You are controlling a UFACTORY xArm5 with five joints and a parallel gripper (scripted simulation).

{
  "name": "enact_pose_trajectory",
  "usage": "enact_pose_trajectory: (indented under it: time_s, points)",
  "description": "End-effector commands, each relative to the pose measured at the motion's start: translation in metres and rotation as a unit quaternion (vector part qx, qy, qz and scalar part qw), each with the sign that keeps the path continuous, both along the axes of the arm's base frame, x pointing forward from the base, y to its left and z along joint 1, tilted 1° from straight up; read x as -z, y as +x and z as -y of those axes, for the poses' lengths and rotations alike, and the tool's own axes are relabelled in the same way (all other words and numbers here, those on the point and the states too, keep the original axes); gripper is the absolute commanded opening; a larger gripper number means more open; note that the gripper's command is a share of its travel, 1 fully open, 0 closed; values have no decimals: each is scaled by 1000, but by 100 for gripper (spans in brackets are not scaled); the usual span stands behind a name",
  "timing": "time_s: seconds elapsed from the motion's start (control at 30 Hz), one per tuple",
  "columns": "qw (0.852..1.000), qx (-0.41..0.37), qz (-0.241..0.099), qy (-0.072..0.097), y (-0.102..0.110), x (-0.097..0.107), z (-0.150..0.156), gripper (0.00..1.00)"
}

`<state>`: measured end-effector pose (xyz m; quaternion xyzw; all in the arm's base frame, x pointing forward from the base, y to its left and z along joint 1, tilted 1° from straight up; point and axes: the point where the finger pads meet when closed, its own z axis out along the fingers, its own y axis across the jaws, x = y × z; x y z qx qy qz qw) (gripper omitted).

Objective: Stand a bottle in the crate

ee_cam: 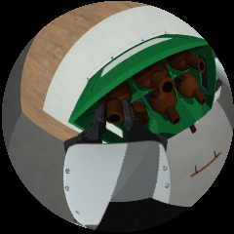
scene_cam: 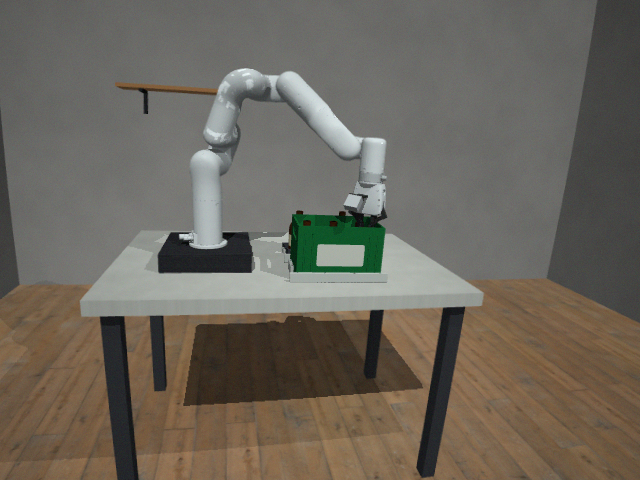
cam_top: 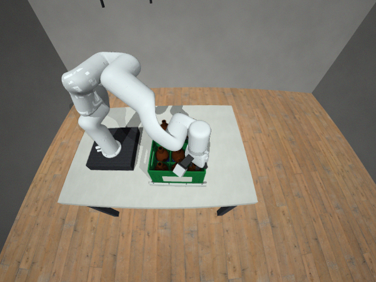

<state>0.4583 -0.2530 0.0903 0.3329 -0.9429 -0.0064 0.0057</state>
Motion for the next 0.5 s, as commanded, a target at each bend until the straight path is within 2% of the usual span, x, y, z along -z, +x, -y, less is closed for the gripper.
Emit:
enact_pose_trajectory:
  time_s: [0.0,0.23,0.27,0.47]
  points:
    - [1000,0,2,-1,1,-2,1,0]
    - [1000,0,2,-1,1,-2,1,0]
    - [1000,0,2,-1,1,-2,1,65]
    - [1000,0,2,-1,1,-2,1,65]
